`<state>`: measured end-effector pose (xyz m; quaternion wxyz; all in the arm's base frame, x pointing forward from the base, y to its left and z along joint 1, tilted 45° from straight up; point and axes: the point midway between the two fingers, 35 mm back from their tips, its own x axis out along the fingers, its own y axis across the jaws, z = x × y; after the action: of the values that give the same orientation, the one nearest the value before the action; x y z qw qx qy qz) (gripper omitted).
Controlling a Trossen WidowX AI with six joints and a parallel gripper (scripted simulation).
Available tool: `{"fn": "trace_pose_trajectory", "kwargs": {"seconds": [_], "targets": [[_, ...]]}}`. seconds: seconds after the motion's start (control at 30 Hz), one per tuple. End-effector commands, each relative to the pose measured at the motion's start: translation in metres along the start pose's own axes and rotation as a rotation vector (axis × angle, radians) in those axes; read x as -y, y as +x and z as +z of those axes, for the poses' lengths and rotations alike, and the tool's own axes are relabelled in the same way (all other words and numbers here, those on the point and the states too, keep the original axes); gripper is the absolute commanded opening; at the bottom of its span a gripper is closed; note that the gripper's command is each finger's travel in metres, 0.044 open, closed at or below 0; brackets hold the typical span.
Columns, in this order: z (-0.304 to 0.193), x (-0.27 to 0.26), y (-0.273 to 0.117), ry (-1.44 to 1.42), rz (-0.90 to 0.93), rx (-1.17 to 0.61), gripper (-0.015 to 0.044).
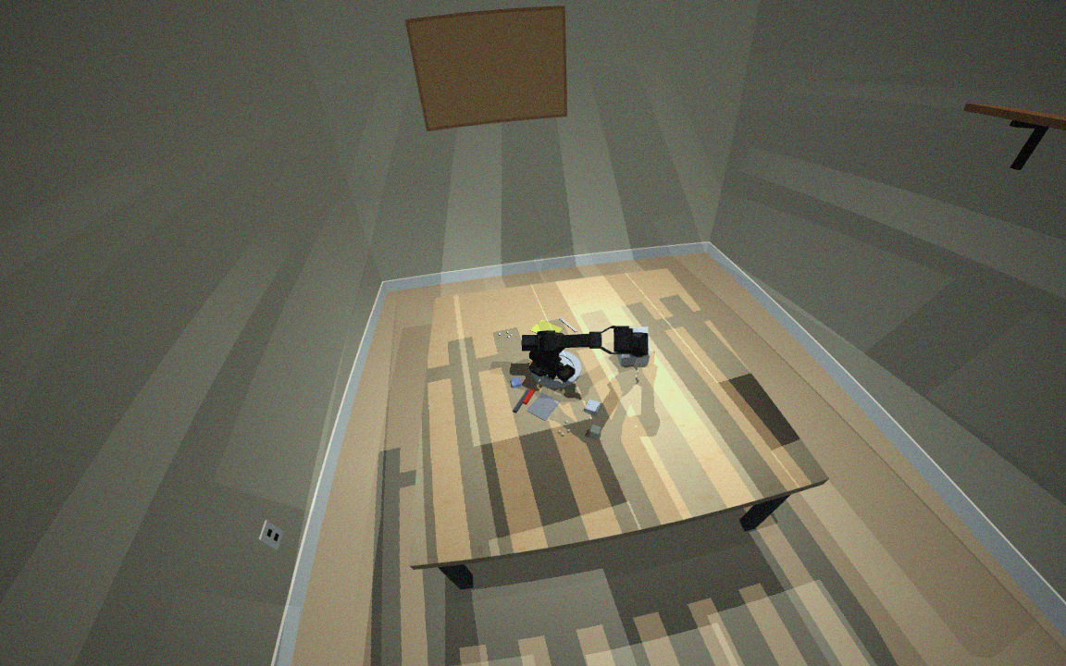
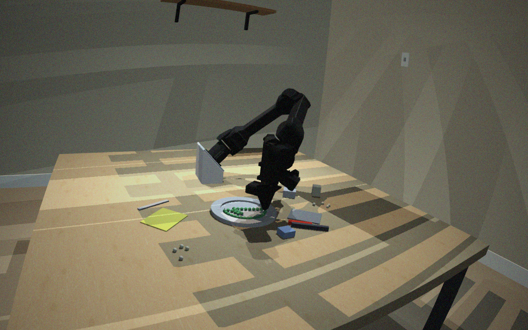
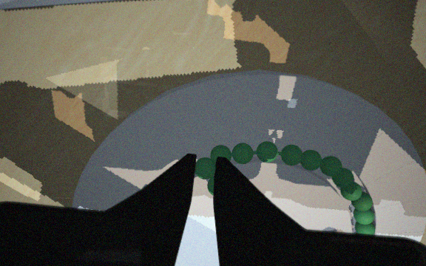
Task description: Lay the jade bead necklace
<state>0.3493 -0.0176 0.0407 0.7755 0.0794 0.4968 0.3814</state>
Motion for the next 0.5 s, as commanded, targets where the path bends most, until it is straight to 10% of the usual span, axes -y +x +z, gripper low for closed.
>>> {"fn": "trace_pose_trajectory", "kwargs": {"seconds": [0.0, 0.47], "targets": [[0.0002, 0.0001, -0.0002, -0.001, 0.000, 0.000, 0.0079], [-0.0012, -0.0009, -0.0015, 0.005, 0.005, -0.004, 0.0440]]}}
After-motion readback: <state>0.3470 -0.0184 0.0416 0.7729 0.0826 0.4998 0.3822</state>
